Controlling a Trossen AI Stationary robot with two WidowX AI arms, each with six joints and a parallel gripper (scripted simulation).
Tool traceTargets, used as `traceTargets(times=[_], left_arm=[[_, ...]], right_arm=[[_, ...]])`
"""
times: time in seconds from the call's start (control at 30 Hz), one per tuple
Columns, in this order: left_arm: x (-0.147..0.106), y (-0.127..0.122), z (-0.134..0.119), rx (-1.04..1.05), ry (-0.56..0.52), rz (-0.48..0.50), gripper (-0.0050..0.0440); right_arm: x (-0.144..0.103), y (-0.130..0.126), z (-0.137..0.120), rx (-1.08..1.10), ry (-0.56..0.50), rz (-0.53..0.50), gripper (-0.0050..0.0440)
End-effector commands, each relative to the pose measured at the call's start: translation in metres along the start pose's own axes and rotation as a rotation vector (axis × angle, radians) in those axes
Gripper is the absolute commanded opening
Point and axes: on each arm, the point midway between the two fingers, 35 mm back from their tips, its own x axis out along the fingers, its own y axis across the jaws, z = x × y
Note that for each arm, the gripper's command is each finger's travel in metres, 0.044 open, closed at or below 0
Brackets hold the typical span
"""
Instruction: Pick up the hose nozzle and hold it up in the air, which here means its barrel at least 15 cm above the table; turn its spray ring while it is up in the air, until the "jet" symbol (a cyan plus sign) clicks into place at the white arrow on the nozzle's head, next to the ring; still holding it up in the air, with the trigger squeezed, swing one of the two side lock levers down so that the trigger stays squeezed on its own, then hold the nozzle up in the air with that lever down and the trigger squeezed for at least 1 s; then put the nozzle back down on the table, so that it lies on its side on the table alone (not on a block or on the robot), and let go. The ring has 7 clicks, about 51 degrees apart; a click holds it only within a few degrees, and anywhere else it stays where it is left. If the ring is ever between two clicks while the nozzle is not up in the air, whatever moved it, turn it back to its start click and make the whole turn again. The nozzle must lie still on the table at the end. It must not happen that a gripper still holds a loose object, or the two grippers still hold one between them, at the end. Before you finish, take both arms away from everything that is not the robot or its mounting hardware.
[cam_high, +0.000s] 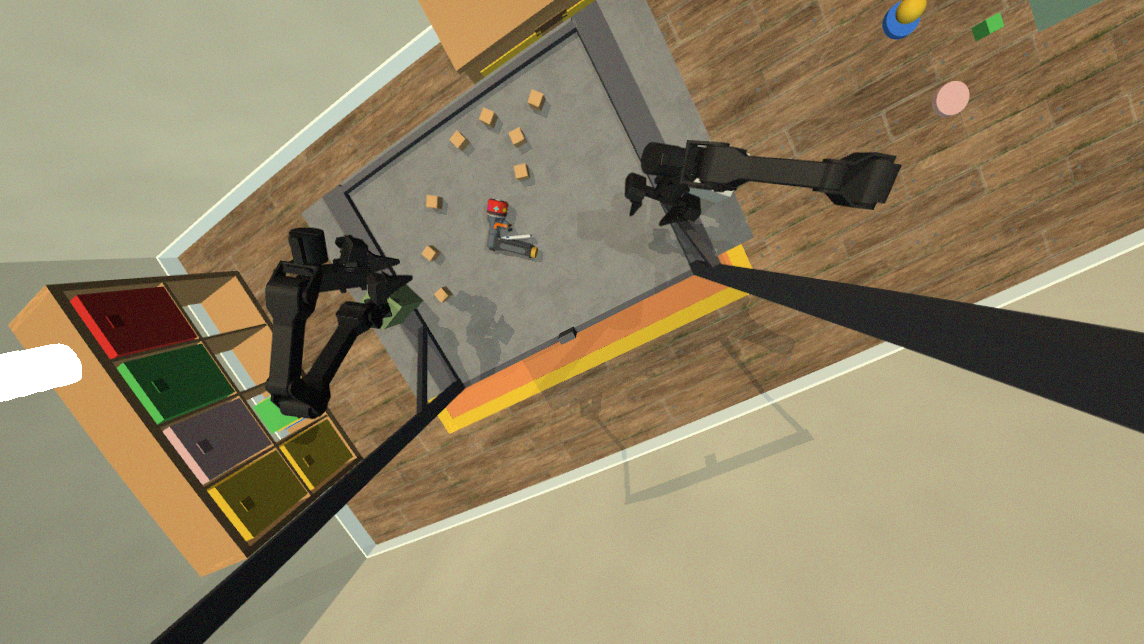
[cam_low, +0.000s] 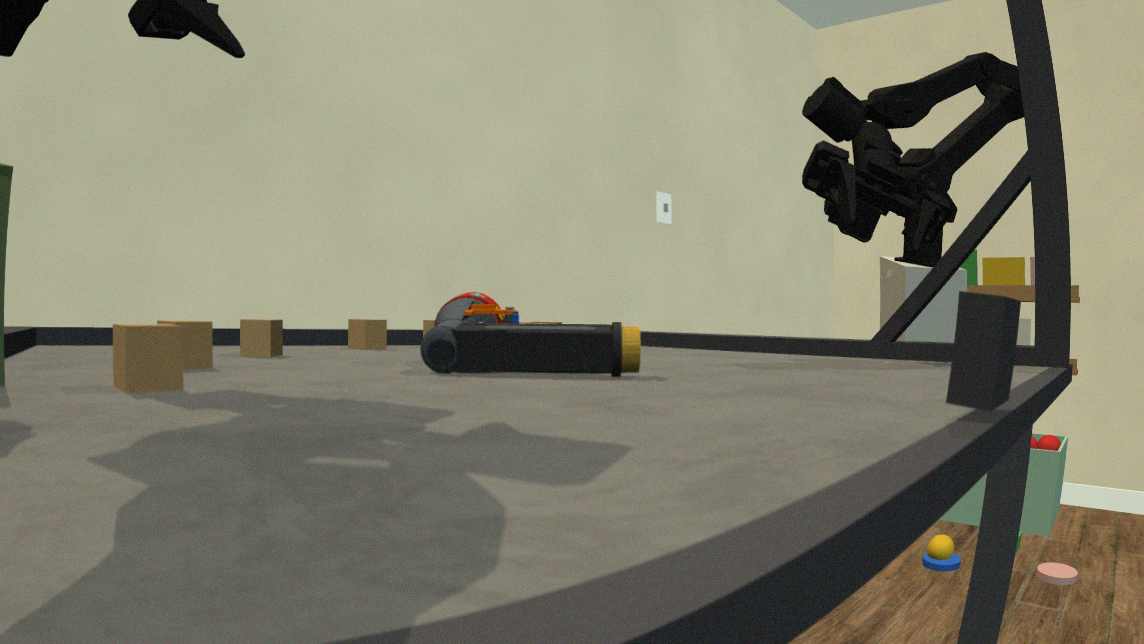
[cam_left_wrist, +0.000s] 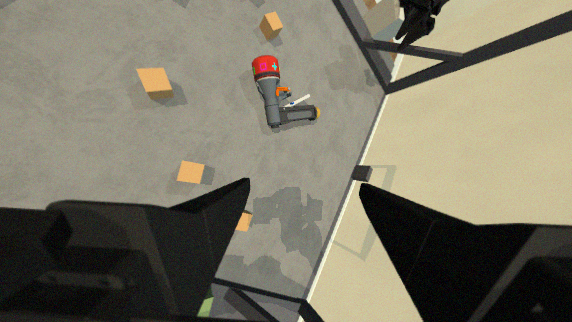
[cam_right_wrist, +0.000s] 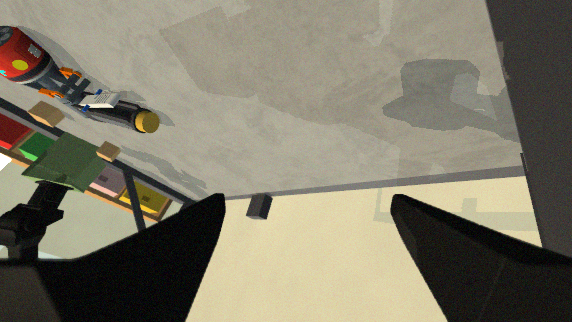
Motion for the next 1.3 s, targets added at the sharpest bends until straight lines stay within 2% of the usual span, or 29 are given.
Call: traceTargets(times=[0.0,0.63,1.03,1.1,1.27], left_arm=[[-0.002,-0.002,0.003,0.012,-0.011,0.001,0.0400],[0.000,-0.003,0.003,0.038,-0.011,0.009,0.0398],[0.017,-0.010,0.014,0.257,-0.036,0.082,0.0398],[0.017,-0.010,0.014,0.257,-0.036,0.082,0.0398],[0.030,-0.025,0.024,0.435,-0.082,0.115,0.0398]], right_arm=[[-0.001,0.003,-0.002,-0.007,0.002,0.007,0.0400],[-0.002,0.007,-0.004,-0.050,-0.002,0.017,0.0397],[-0.005,0.039,-0.017,-0.427,-0.061,0.101,0.0397],[-0.005,0.039,-0.017,-0.427,-0.061,0.101,0.0397],[-0.009,0.067,-0.033,-0.736,-0.119,0.177,0.0397]])
